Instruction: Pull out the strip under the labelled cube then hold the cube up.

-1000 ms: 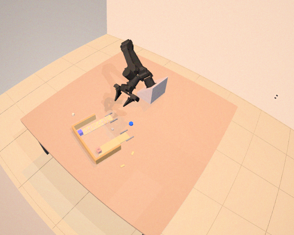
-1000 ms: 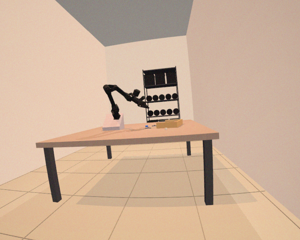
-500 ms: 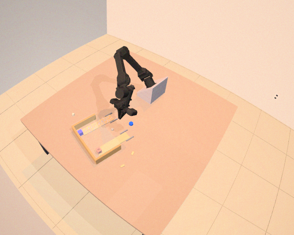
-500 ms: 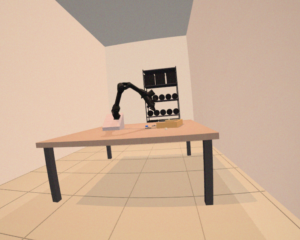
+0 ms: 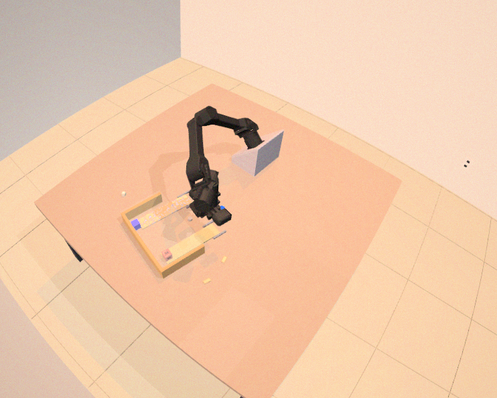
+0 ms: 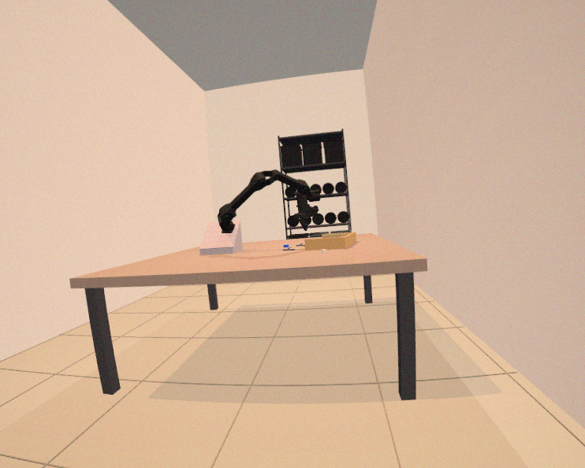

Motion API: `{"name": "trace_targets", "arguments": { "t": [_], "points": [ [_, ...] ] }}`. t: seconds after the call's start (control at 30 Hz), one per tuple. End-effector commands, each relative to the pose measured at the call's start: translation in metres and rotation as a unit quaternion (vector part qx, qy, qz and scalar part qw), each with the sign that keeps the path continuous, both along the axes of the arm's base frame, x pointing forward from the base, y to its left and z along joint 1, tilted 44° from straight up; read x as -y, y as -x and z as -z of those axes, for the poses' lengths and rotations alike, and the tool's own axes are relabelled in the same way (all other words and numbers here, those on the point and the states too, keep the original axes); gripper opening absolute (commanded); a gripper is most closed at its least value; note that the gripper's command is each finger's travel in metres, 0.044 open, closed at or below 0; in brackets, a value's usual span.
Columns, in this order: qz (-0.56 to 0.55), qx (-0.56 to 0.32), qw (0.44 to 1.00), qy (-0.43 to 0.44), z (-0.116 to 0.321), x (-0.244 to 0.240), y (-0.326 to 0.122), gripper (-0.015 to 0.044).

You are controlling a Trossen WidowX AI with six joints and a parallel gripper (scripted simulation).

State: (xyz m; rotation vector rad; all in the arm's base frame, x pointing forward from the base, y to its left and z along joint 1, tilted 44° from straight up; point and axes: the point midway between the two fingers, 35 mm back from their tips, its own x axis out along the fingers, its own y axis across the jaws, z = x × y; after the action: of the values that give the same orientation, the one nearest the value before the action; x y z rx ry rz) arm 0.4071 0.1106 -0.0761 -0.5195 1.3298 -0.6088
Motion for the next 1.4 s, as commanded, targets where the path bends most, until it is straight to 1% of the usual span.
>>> {"name": "trace_targets", "arguments": {
  "t": [0.0,1.37],
  "points": [
    [0.024,-0.009,1.0,0.005,0.006,0.002,0.0,0.0],
    [0.024,-0.008,1.0,0.006,0.053,0.043,-0.007,0.0]
  ]
}}
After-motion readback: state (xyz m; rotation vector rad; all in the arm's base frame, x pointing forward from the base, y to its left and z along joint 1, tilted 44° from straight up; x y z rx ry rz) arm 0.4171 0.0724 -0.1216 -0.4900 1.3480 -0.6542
